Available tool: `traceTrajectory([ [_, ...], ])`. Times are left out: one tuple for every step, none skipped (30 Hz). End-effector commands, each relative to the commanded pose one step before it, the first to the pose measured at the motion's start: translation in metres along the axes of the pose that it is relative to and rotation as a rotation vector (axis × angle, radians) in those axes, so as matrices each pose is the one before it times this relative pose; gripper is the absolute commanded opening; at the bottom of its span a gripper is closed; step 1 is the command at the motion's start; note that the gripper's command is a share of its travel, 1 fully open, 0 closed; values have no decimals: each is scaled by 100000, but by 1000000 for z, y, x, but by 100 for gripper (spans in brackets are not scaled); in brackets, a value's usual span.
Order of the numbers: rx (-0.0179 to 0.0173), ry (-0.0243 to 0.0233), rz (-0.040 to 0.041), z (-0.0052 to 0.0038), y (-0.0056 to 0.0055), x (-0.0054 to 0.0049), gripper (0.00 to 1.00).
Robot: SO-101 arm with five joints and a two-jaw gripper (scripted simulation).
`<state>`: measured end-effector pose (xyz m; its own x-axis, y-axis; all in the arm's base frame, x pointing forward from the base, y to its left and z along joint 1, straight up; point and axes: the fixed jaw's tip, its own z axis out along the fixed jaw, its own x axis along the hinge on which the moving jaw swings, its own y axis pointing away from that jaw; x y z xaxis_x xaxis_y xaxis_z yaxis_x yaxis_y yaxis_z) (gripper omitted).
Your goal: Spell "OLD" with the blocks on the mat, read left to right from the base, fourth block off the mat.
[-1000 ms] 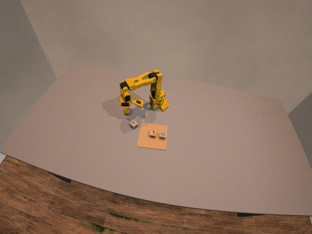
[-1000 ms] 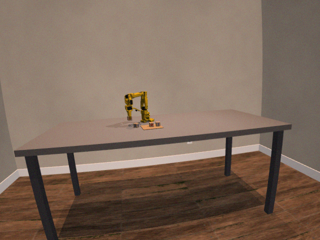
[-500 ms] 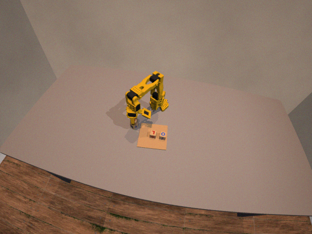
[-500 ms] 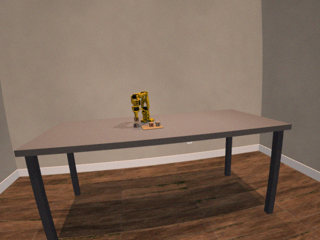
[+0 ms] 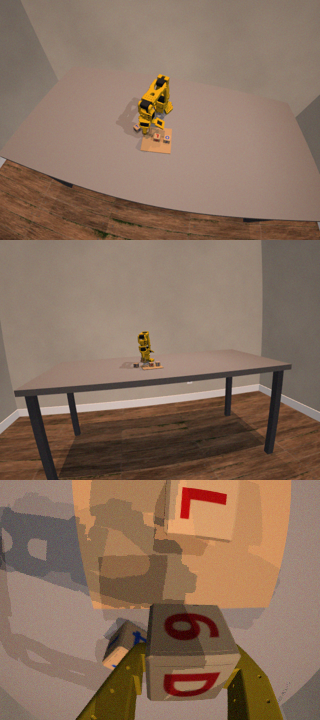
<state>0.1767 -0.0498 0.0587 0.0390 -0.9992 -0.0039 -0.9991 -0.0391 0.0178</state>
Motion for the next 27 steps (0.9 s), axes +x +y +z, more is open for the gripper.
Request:
traceTrajectory([
  [7034,1782,881,-10012,-9638,-4252,0],
  [2,-8,37,12,-88,-276,0],
  [1,-3,14,5,-34,-107,0],
  [0,0,2,1,-5,-16,0],
  [0,0,0,0,0,0,0],
  [0,0,0,0,0,0,0],
  [0,0,0,0,0,0,0],
  [0,0,0,0,0,0,0],
  [0,0,0,0,0,0,0],
  [0,0,0,0,0,0,0],
  [0,0,0,0,0,0,0],
  [0,0,0,0,0,0,0],
  [0,0,0,0,0,0,0],
  [0,0,0,0,0,0,0],
  [0,0,0,0,0,0,0],
  [0,0,0,0,0,0,0],
  [0,0,0,0,0,0,0],
  [0,0,0,0,0,0,0],
  [0,0,0,0,0,0,0],
  [0,0,0,0,0,0,0],
  [0,0,0,0,0,0,0],
  [0,0,0,0,0,0,0],
  [0,0,0,0,0,0,0],
  [1265,261,-84,-1864,-1890,-1488,0],
  [0,0,0,0,0,0,0],
  [0,0,0,0,0,0,0],
  [0,0,0,0,0,0,0],
])
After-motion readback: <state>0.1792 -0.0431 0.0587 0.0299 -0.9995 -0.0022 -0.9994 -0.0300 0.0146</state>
